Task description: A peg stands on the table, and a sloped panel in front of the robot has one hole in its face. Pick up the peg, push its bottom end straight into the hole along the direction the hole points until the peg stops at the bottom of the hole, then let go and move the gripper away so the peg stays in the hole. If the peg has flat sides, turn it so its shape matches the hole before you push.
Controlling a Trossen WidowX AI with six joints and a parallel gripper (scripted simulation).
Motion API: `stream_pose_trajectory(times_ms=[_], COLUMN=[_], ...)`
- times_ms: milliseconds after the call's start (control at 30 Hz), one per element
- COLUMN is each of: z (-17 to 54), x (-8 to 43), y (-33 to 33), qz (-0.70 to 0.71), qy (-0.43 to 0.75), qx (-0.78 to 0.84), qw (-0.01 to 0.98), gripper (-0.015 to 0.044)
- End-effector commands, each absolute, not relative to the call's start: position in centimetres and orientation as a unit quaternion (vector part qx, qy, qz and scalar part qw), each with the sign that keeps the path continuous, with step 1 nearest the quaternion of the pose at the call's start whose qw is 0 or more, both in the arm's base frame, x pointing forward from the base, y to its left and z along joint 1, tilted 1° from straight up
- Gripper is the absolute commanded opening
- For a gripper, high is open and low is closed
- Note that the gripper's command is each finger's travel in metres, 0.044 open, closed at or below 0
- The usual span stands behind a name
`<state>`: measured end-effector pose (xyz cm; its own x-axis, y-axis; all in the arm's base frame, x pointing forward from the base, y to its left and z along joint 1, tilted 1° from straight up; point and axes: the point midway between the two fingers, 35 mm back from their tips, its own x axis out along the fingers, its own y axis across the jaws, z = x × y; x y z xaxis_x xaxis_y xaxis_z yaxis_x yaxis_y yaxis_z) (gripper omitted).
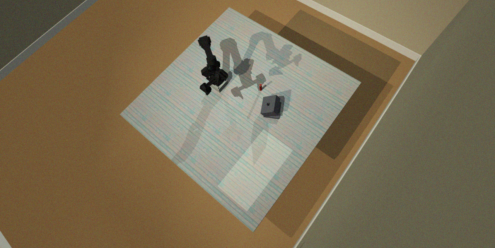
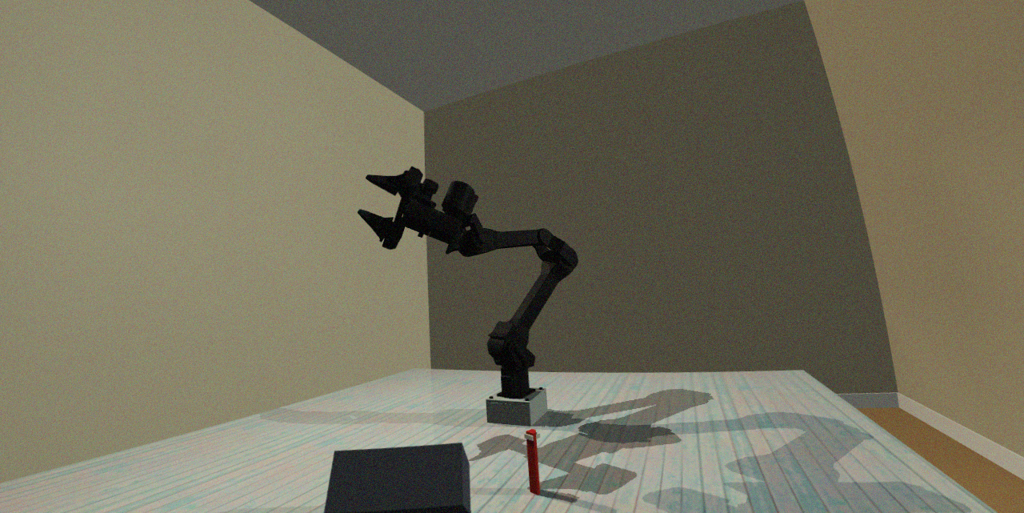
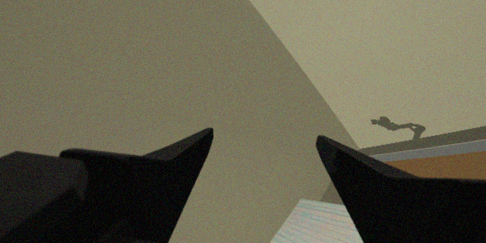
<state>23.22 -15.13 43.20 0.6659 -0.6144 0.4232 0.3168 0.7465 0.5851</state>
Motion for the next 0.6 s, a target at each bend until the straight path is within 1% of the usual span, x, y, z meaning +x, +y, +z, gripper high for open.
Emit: stream_pose_trajectory(times_ms=[0, 567], z=[42.0, 35.6], x=[25.7, 33.7], y=[-14.2, -8.7], qz=[-0.235, -0.166], qy=[-0.274, -0.092], qx=[0.289, 0.467], qw=[0.886, 0.864], gripper=[0.044, 0.044])
